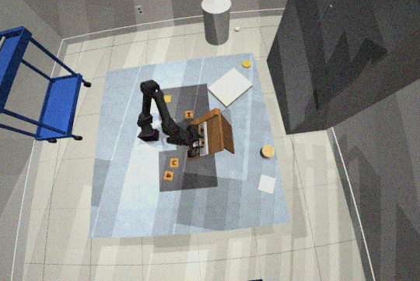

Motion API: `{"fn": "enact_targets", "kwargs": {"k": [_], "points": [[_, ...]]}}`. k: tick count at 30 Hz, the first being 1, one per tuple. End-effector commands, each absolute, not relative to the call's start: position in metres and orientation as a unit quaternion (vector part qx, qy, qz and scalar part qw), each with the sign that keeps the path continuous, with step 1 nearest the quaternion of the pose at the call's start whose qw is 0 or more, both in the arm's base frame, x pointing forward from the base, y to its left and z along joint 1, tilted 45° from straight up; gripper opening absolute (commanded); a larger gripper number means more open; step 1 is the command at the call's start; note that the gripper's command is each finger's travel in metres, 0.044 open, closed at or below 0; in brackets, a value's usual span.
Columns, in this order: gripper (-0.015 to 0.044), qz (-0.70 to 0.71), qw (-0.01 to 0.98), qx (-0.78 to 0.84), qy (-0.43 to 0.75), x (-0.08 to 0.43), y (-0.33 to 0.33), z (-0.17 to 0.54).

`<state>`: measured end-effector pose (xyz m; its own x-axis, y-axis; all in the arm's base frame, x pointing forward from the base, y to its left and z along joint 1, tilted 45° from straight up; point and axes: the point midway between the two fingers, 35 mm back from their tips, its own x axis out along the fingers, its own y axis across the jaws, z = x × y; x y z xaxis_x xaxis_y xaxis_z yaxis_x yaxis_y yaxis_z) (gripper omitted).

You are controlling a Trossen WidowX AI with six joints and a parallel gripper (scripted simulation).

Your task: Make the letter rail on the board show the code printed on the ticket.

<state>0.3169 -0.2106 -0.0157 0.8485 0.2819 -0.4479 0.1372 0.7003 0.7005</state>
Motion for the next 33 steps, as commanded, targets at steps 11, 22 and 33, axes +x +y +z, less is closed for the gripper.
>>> {"fn": "enact_targets", "kwargs": {"k": [11,22,33], "points": [[0.0000,0.039,0.879,0.388,0.274,0.3177,-0.2035,-0.0101],[0.0000,0.039,0.879,0.388,0.274,0.3185,-0.1996,-0.0062],[0.0289,0.039,0.879,0.388,0.274,0.3153,-0.2020,-0.0045]]}}
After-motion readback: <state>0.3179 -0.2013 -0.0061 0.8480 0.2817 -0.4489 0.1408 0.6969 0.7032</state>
